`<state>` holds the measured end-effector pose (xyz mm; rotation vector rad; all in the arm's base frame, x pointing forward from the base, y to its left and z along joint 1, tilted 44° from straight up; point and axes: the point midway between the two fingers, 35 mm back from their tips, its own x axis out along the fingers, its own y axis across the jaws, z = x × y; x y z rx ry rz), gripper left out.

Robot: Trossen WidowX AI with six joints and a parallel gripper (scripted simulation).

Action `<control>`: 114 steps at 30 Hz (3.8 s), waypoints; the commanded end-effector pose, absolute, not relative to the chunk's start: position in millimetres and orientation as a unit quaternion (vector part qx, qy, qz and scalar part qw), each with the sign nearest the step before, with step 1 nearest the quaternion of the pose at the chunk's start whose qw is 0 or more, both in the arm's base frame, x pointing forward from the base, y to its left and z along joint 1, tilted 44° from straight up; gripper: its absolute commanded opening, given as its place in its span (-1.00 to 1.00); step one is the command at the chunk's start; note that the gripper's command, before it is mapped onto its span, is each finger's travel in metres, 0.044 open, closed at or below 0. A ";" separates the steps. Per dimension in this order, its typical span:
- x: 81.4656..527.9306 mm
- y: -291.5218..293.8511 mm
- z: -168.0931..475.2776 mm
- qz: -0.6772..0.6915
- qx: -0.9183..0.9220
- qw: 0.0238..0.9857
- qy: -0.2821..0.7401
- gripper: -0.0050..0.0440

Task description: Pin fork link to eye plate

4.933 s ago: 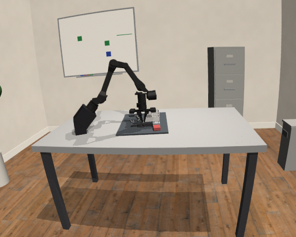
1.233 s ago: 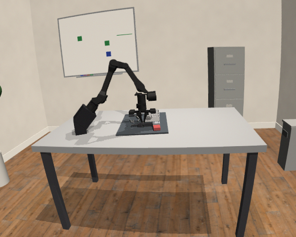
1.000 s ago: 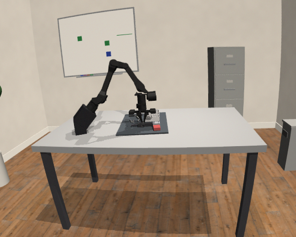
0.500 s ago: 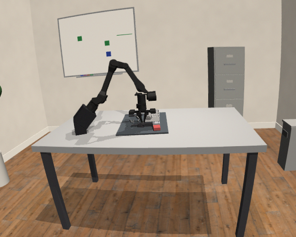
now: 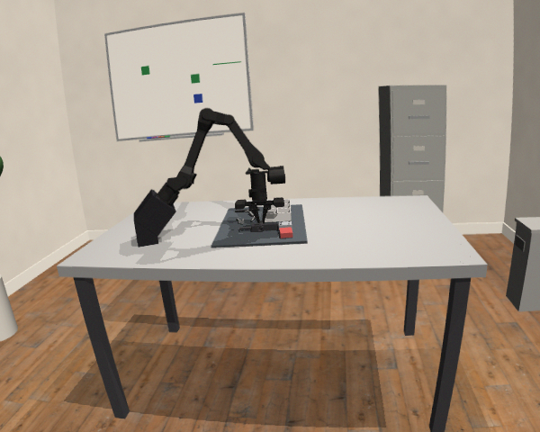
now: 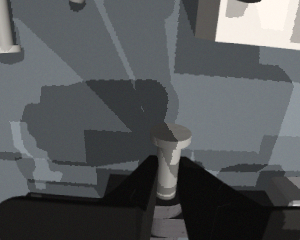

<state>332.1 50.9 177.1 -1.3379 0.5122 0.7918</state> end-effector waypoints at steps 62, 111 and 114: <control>316.0 44.7 194.1 0.377 -0.580 0.693 0.202 -0.36; 321.8 76.9 189.9 0.379 -0.581 0.693 0.199 -0.80; 324.8 78.4 186.7 0.379 -0.581 0.693 0.199 -0.80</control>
